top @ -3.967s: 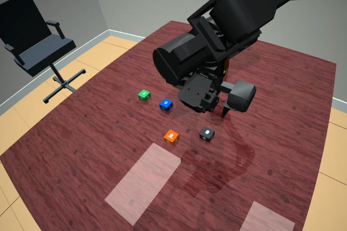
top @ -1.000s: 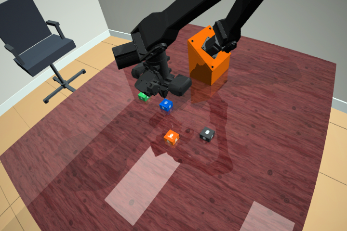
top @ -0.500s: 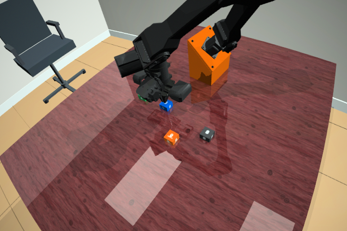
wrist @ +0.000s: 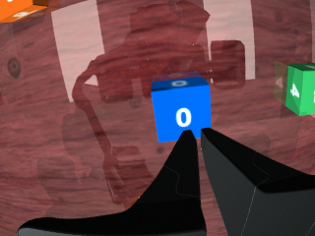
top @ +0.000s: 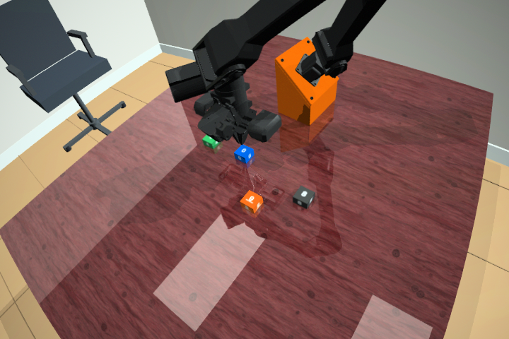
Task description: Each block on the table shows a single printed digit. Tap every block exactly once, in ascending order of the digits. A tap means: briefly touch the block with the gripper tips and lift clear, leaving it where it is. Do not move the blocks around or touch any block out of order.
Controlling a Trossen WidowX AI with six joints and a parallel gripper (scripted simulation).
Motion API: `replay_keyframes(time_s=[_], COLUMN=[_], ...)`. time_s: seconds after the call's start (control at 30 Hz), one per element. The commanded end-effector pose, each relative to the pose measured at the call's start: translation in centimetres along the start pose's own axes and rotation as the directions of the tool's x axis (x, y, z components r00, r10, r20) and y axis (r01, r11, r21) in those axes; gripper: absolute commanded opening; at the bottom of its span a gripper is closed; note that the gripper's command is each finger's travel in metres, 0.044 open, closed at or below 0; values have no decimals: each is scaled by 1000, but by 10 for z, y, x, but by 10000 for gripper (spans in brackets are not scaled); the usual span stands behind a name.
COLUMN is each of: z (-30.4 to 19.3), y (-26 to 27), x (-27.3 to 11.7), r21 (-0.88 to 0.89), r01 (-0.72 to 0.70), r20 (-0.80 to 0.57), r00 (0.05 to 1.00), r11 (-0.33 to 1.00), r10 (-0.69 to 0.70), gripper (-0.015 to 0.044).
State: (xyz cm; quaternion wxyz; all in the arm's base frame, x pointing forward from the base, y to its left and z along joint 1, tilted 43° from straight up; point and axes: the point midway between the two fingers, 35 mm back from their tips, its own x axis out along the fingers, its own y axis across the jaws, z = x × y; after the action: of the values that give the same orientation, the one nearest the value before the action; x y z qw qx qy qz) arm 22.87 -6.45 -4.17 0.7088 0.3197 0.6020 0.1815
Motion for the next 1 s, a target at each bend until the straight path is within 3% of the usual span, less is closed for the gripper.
replay_keyframes(time_s=[0.0, 0.17, 0.3, 0.53, 0.67, 0.73, 0.87, 0.97], z=[3, 2, 2, 9, 8, 10, 9, 9], y=[-1, -1, -3, -85, -94, -95, -95, -94], x=[-13, -82, -85, -87, -86, -73, -8, -5], r21=[-8, -8, -8, -8, -10, -10, -11, -11], r01=[6, 8, 8, 15, 14, 15, 11, 11], r20=[-1, -3, -3, -3, -1, -1, 0, 0], r00=[1000, 1000, 1000, 1000, 1000, 1000, 1000, 1000], r11=[1000, 1000, 1000, 1000, 1000, 1000, 1000, 1000], r10=[-6, -8, -8, -15, -14, -15, -11, -11], gripper=[20, 20, 20, 20, 20, 20, 20, 20])
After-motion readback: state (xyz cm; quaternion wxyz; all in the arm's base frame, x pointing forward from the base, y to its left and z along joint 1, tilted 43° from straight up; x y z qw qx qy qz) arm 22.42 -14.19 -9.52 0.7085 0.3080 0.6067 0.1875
